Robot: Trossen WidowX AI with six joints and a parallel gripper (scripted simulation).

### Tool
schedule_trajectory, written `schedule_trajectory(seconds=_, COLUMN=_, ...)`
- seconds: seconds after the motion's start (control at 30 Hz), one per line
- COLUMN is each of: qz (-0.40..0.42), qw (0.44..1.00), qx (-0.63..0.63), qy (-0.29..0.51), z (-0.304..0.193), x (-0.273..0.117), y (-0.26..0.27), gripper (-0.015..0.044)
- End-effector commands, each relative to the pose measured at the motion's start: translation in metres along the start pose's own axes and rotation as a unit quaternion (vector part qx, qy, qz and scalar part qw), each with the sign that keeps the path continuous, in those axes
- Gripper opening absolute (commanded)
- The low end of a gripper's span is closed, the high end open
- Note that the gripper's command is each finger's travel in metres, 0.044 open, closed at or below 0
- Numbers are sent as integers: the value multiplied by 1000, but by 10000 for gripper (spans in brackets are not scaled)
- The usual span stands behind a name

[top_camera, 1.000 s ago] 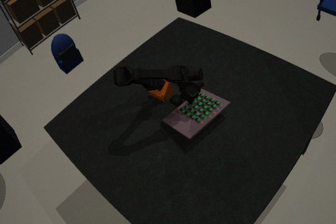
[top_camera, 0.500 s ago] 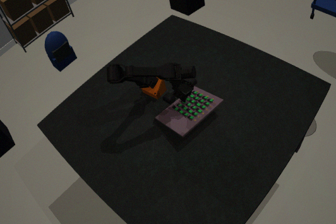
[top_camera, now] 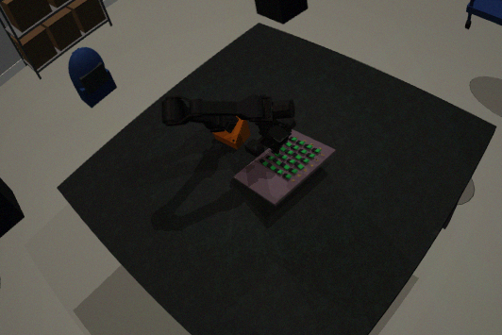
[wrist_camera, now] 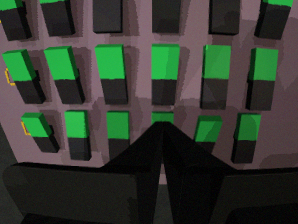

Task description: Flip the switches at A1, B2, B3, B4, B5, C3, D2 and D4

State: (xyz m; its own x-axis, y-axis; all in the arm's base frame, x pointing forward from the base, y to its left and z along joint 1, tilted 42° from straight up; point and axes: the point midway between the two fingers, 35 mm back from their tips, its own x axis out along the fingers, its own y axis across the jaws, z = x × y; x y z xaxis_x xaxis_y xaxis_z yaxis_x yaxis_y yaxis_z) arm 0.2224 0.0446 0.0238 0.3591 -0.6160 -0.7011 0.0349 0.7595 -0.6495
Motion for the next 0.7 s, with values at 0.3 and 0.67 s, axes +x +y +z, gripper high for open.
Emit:
schedule_trajectory(seconds=0.3, qz=0, qw=1000, qx=-1, qy=-13, z=-3, x=-64, y=1, gripper=0)
schedule_trajectory(seconds=0.67, qz=0, qw=1000, qx=0, qy=-14, z=48, x=-72, y=14, gripper=0)
